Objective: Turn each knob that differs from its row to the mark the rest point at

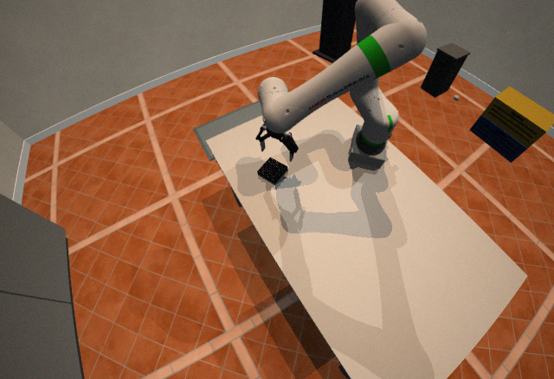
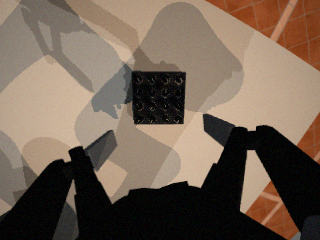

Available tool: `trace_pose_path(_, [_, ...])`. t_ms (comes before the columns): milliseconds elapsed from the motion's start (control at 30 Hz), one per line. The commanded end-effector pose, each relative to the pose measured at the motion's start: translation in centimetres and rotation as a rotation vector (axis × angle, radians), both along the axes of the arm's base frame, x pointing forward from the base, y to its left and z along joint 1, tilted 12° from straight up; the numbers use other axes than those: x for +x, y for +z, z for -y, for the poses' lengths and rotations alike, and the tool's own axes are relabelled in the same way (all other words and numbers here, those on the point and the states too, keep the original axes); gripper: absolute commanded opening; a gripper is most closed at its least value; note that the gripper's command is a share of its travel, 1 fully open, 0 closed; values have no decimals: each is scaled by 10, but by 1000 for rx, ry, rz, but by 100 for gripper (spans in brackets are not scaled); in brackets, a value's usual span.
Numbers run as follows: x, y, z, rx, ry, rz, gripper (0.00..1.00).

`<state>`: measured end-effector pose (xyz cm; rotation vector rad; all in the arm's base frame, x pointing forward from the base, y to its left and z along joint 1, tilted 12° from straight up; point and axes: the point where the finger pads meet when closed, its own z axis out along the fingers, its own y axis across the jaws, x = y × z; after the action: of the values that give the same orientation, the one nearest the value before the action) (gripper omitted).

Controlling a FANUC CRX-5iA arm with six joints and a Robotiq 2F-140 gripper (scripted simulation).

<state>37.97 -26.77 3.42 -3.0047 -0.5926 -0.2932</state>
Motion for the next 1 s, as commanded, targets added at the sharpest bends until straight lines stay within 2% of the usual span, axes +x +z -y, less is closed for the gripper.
trace_pose_path(0, [0,0,0,0,0,0,100])
trace_pose_path(600, [-4,-1,1,0,-1,2,100])
trace_pose_path(967, [-24,-5,5,0,-1,2,100])
